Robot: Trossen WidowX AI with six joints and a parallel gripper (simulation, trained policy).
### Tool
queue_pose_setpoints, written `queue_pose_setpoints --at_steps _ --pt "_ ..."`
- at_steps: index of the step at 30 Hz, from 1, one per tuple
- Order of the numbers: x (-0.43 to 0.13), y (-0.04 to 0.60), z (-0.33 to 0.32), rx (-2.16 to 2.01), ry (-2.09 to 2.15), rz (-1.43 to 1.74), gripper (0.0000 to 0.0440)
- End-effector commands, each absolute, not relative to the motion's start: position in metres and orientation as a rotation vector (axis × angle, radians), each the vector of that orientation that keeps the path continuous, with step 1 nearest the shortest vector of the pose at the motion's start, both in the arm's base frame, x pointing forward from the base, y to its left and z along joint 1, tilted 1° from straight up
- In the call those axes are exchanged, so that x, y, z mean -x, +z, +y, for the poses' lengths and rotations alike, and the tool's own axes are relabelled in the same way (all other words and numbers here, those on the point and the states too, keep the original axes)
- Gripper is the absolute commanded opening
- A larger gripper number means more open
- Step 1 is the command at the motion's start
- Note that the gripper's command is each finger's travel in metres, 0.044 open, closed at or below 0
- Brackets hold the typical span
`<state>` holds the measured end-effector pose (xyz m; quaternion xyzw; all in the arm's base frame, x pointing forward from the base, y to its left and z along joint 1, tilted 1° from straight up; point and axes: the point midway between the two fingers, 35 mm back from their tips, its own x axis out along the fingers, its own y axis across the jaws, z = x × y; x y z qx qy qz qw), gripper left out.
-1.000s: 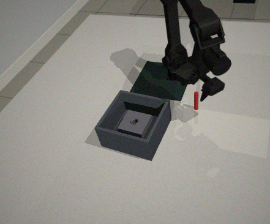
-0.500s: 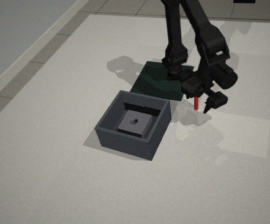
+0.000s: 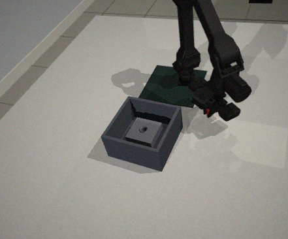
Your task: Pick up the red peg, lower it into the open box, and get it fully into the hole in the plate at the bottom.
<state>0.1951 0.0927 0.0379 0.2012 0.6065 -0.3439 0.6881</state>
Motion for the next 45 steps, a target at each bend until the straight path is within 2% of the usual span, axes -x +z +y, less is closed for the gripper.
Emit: queue_pose_setpoints --at_steps 1,21,33,45 --pt "-0.192 0.037 0.085 -0.407 -0.802 1.375 0.0000" --pt "-0.229 0.142 0.035 -0.439 -0.856 1.122 0.0004" --pt "-0.255 0.162 -0.011 -0.543 -0.964 0.996 0.0000" --pt "-0.281 0.151 -0.058 -0.582 -1.023 0.946 0.0000"
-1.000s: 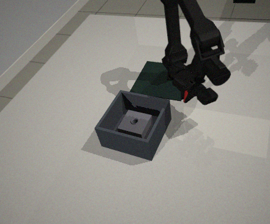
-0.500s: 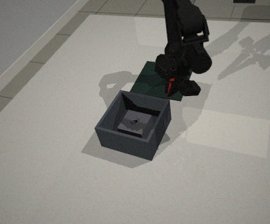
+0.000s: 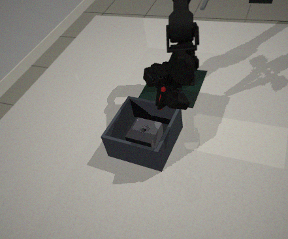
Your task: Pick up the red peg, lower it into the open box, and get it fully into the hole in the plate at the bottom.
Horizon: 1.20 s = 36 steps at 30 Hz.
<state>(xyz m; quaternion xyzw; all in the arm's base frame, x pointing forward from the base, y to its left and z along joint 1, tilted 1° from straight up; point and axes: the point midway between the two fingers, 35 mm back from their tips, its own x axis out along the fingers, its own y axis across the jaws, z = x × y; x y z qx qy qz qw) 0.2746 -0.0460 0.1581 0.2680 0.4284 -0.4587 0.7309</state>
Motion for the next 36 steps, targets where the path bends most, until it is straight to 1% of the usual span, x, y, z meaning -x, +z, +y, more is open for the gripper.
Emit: queue_pose_setpoints --at_steps 1,13,26,27,29,34,36 --pt "-0.283 0.150 -0.062 -0.583 -1.024 0.945 0.0000" --pt "-0.302 0.126 -0.096 -0.565 -0.975 0.996 0.0002" --pt "-0.311 0.096 -0.107 -0.505 -0.846 1.106 0.0004" --pt "-0.311 0.094 -0.107 -0.501 -0.836 1.116 0.0013" --pt "-0.311 0.090 -0.107 -0.494 -0.820 1.136 0.0048" --pt "-0.311 0.083 -0.111 -0.494 -0.799 1.171 0.0171" --pt "-0.312 0.083 -0.112 -0.477 -0.779 1.185 0.0176"
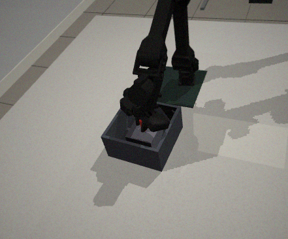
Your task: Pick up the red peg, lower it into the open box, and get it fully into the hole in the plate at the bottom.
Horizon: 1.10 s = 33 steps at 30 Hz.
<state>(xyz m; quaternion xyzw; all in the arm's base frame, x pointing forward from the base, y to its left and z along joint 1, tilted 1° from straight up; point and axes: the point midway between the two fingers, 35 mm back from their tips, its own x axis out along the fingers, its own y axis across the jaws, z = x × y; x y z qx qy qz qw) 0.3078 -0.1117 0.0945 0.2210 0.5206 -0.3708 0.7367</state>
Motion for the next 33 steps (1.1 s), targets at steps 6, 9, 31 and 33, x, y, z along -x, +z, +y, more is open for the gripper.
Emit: queue_pose_setpoints --at_steps 6,9,31,33 --pt "-0.329 0.098 -0.115 -0.465 -0.731 1.178 0.0192" --pt "-0.339 0.108 -0.117 -0.466 -0.708 1.166 0.0201" --pt "-0.399 0.155 -0.094 -0.567 -0.577 1.221 0.0440" --pt "-0.405 0.161 -0.089 -0.574 -0.557 1.215 0.0440"
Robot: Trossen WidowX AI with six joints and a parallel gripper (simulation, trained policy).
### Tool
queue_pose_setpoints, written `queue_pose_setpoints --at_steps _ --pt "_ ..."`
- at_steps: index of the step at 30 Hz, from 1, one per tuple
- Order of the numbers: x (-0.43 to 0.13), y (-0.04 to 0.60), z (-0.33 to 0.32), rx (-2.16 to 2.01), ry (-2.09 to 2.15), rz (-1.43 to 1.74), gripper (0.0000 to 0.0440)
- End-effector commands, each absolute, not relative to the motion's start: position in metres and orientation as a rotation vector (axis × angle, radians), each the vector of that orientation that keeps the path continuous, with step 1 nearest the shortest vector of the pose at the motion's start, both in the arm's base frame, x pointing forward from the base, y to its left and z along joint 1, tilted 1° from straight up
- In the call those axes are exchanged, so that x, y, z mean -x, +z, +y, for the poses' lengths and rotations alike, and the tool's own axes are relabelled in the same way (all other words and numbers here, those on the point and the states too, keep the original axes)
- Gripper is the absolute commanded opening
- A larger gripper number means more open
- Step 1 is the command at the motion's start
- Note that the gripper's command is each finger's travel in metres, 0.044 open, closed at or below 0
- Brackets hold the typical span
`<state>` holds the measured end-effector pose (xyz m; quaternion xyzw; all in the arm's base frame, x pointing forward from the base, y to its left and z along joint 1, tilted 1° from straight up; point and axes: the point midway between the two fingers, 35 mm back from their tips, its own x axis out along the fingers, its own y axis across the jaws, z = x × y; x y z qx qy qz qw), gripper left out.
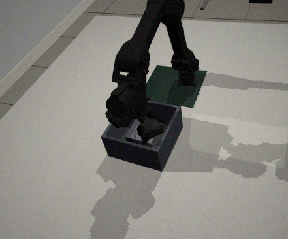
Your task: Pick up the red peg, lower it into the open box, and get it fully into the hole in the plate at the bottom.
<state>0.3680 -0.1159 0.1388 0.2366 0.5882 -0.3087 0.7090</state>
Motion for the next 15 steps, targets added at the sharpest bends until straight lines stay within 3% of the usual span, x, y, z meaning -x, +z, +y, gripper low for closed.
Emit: queue_pose_setpoints --at_steps 1,15 --pt "-0.408 0.164 -0.087 -0.577 -0.546 1.211 0.0440" --pt "-0.419 0.172 -0.090 -0.570 -0.572 1.193 0.0440"
